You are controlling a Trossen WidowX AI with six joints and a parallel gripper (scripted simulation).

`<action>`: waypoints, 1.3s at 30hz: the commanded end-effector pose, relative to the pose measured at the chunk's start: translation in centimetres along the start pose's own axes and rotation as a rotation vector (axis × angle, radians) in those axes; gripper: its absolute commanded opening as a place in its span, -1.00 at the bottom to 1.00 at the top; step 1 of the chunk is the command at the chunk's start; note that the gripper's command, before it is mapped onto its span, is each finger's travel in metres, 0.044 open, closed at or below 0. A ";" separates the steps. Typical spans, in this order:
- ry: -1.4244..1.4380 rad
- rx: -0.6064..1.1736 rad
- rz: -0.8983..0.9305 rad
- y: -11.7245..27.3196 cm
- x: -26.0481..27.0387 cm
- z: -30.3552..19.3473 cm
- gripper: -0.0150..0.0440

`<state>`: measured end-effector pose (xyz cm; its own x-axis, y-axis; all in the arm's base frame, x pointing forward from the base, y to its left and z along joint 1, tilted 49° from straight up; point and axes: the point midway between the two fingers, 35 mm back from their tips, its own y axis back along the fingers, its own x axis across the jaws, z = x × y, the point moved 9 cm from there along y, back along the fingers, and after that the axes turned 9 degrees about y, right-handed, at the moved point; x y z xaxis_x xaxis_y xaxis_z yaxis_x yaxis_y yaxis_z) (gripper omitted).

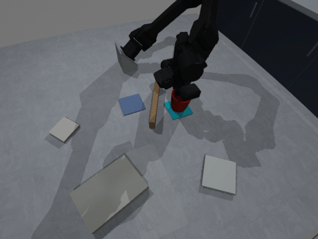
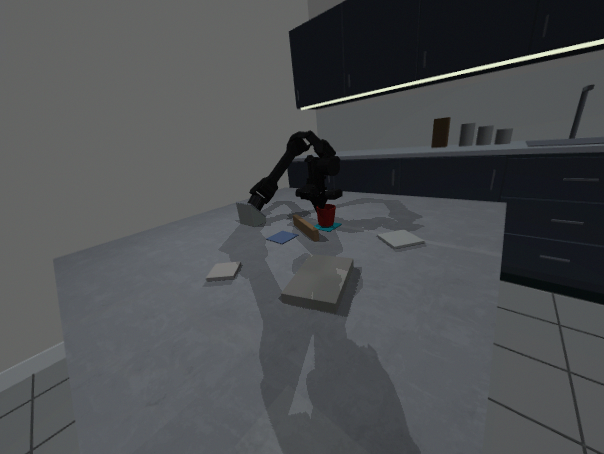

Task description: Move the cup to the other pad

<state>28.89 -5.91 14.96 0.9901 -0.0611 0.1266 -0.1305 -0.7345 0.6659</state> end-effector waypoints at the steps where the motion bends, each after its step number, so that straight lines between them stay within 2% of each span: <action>1: -0.005 0.005 -0.004 -0.4 -0.2 -0.1 -0.49; 13: 0.000 0.000 0.000 -0.1 0.0 0.0 -0.49; 18: 0.000 0.000 0.000 -0.1 0.0 0.0 -0.06; 39: -0.002 -0.001 -0.002 1.8 0.1 0.1 -0.06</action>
<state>28.66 -7.09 15.98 0.9900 -0.0665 0.1240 -0.1327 -0.7352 0.6647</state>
